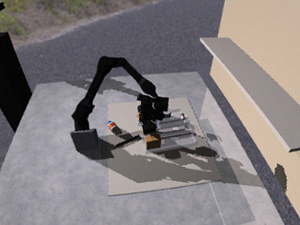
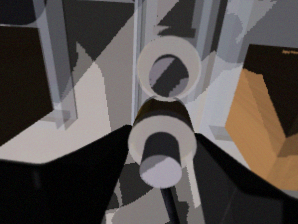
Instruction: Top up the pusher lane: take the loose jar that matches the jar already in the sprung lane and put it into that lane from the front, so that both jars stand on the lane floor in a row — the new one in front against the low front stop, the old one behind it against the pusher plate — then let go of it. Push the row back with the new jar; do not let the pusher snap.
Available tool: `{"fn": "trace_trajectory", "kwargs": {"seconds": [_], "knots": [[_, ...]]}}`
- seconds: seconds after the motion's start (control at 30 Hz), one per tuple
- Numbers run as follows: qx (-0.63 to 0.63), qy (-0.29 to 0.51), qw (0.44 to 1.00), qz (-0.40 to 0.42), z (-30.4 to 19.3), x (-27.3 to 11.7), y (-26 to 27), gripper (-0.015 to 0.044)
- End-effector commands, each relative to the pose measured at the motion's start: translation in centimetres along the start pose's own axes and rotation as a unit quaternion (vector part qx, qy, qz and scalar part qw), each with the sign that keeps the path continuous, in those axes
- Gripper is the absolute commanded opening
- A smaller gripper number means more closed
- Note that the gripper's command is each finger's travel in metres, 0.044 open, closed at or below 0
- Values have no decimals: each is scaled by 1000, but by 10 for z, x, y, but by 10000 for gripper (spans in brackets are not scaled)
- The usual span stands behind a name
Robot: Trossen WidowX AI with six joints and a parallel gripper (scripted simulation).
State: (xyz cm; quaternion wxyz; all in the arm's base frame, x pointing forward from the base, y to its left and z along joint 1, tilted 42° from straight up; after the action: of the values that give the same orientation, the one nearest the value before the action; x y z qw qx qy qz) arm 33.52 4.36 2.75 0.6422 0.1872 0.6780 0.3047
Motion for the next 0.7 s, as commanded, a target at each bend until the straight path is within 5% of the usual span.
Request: {"fn": "trace_trajectory", "kwargs": {"seconds": [0.0,0.67], "knots": [[-4,-9,1000,5,5,-2,2,0],[-5,-9,1000,5,7,-1,2,0]]}}
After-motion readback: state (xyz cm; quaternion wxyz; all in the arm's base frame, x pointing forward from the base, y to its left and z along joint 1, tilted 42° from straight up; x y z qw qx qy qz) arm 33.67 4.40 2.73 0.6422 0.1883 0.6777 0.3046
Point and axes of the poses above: the point midway between the two fingers, 35 mm back from their tips, its own x axis out along the fingers, its own y axis across the jaws, z = x × y, the point moved 3 cm from there along -x, back along the fingers, and after that the axes turned 4 degrees about x, right-handed, at the moved point
